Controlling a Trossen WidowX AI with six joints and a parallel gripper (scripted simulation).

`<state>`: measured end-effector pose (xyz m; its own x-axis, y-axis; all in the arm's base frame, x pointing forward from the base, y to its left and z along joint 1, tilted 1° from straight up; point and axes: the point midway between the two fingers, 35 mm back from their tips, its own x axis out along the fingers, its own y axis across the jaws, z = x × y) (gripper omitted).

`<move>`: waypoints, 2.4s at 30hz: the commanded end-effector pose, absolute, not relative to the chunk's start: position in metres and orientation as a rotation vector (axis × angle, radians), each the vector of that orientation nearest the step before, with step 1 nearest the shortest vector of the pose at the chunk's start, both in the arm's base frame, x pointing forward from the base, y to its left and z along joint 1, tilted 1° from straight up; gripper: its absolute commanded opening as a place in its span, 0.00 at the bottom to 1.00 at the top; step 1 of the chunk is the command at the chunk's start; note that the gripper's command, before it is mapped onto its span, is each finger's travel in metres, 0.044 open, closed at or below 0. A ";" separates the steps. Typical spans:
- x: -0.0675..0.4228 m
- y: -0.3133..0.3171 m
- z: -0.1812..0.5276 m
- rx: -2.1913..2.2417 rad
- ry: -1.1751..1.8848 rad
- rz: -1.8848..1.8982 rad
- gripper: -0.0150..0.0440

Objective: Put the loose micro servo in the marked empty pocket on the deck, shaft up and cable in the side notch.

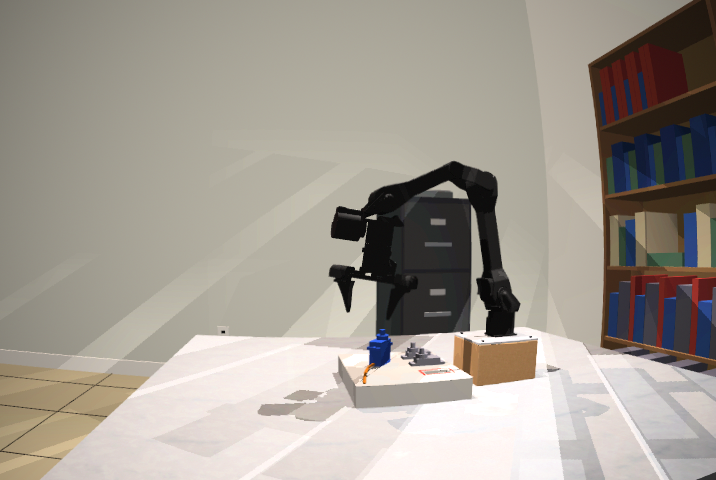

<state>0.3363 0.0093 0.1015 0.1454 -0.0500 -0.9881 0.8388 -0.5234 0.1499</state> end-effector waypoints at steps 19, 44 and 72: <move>0.314 -0.011 0.051 1.669 0.809 -1.661 1.00; 0.314 -0.011 0.031 1.669 0.809 -1.661 0.64; 0.306 -0.011 0.061 1.669 0.810 -1.661 0.25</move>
